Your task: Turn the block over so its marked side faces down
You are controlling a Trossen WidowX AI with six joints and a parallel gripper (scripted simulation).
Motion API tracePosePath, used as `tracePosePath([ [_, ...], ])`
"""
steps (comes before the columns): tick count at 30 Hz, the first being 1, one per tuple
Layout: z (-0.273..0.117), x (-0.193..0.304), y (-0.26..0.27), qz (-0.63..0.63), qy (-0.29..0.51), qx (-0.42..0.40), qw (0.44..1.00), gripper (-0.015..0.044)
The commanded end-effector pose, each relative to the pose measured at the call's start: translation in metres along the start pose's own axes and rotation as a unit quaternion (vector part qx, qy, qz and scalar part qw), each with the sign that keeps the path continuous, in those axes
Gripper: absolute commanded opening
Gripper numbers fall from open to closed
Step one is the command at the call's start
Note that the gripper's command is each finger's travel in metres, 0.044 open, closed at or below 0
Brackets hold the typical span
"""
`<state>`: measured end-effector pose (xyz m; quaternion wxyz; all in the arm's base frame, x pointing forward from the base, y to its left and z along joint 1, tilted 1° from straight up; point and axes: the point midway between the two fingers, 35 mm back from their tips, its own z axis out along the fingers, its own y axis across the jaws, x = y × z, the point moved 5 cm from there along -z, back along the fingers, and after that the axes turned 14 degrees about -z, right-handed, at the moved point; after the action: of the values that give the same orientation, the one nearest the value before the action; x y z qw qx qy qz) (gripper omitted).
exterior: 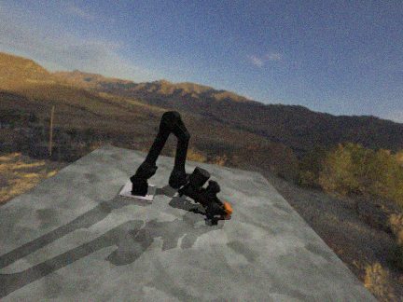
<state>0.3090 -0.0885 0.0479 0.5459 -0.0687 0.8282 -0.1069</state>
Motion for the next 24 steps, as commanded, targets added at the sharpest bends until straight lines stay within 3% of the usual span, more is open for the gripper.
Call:
tracePosePath([
  [1,0.0001,0.0014,0.0012,0.003,0.0,-0.004,1.0,0.0079],
  [15,0.0001,0.0014,0.0012,0.003,0.0,-0.004,1.0,0.044],
  [24,0.0001,0.0014,0.0012,0.003,0.0,-0.004,1.0,0.044],
])
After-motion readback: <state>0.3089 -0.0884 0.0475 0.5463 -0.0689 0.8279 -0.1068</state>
